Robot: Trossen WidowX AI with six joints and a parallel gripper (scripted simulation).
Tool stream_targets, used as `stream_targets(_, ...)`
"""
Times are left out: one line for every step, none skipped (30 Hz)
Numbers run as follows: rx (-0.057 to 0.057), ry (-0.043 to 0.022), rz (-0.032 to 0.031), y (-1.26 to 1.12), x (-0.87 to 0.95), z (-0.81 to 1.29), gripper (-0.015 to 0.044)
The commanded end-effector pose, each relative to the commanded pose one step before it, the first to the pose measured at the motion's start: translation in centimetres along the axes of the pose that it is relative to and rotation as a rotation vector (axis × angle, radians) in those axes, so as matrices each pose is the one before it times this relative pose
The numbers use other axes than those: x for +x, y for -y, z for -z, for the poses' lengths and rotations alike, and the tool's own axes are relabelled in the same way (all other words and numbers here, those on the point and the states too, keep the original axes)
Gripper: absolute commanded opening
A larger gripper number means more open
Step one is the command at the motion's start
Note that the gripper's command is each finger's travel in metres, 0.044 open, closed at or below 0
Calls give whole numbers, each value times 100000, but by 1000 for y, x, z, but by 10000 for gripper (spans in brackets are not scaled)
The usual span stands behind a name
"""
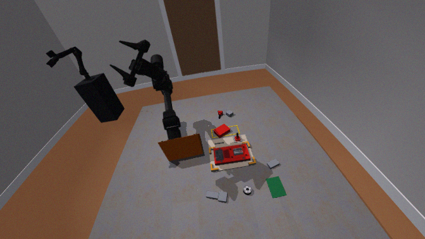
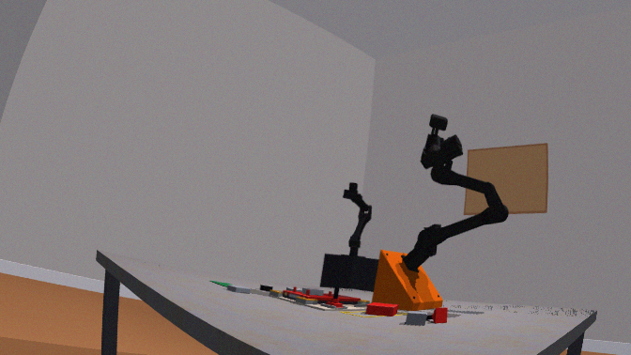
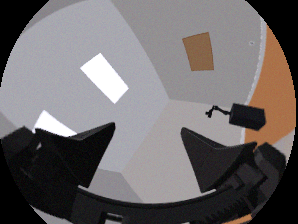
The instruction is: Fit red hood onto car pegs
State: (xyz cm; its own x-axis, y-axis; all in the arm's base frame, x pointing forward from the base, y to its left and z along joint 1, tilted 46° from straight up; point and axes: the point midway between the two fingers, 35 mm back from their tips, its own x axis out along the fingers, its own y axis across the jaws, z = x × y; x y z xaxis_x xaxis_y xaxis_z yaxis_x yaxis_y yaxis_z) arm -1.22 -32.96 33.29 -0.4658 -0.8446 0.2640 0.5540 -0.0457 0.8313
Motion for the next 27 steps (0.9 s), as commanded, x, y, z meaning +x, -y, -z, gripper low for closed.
stream_targets(-11229,-16178,-4576,-1030,-831,4096,440)
stream_targets(-3191,-4752,-1554,-428,-156,1208,440)
stream_targets(-3178,-4728,-1656,-460,-147,1203,440)
stream_targets(-3166,-4701,-1755,-492,-138,1197,440)
stream_targets(-3156,-4672,-1852,-524,-129,1190,440)
stream_targets(-3146,-4641,-1947,-555,-120,1181,440)
stream_targets(-2085,-4541,-1935,-616,-170,1238,440)
stream_targets(-1830,-3936,-1729,-556,-137,1075,440)
stream_targets(-1721,-3661,-1650,-534,-120,1001,440)
stream_targets(-1731,-3640,-1680,-546,-114,996,440)
stream_targets(-1743,-3623,-1710,-559,-107,992,440)
stream_targets(-1679,-3449,-1663,-547,-96,945,440)
stream_targets(-1415,-2875,-1412,-468,-73,788,440)
stream_targets(-1252,-2315,-1156,-377,-48,624,440)
stream_targets(-1616,-2579,-1314,-413,-41,675,440)
stream_targets(-1969,-3122,-1626,-511,-47,817,440)
stream_targets(-2700,-3626,-1949,-580,-32,908,440)
stream_targets(-3338,-4453,-2486,-738,-36,1113,440)
stream_targets(-3335,-4412,-2565,-764,-24,1099,440)
stream_targets(-3328,-4366,-2638,-788,-12,1082,440)
stream_targets(-3321,-4319,-2708,-812,0,1065,440)
stream_targets(-3314,-4271,-2775,-834,12,1048,440)
stream_targets(-3306,-4223,-2840,-855,24,1029,440)
stream_targets(-3298,-4174,-2901,-875,37,1011,440)
stream_targets(-3289,-4125,-2960,-894,49,991,440)
stream_targets(-3280,-4076,-3016,-912,62,972,440)
stream_targets(-3270,-4027,-3069,-929,74,952,440)
